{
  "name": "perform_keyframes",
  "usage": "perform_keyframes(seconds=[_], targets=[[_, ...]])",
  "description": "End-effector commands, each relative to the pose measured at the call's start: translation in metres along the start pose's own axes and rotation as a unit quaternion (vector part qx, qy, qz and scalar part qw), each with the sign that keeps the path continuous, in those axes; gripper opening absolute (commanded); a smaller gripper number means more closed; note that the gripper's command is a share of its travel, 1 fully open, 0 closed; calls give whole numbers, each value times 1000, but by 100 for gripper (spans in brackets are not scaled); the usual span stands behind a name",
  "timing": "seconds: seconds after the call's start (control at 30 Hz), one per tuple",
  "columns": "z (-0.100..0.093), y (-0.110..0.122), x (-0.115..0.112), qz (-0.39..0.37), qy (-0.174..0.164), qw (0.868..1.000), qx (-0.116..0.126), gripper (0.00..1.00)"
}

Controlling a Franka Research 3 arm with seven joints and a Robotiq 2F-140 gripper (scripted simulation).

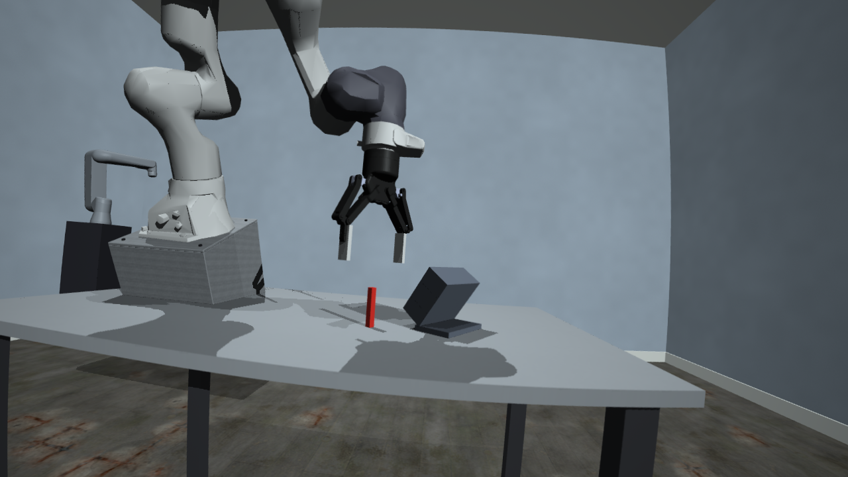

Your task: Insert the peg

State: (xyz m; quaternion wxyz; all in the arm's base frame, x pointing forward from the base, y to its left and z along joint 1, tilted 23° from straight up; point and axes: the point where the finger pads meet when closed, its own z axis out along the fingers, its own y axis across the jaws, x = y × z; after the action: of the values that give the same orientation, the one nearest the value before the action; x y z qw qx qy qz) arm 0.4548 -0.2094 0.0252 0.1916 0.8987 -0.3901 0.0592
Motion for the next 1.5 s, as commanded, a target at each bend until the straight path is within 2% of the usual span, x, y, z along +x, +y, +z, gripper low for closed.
perform_keyframes(seconds=[0.0, 0.23, 1.47], targets=[[-1, -1, 0, -24, -2, 1000, 3, 100], [0, -1, 1, -23, -2, 1000, 4, 100], [54, -3, 1, -24, -2, 1000, 3, 100]])
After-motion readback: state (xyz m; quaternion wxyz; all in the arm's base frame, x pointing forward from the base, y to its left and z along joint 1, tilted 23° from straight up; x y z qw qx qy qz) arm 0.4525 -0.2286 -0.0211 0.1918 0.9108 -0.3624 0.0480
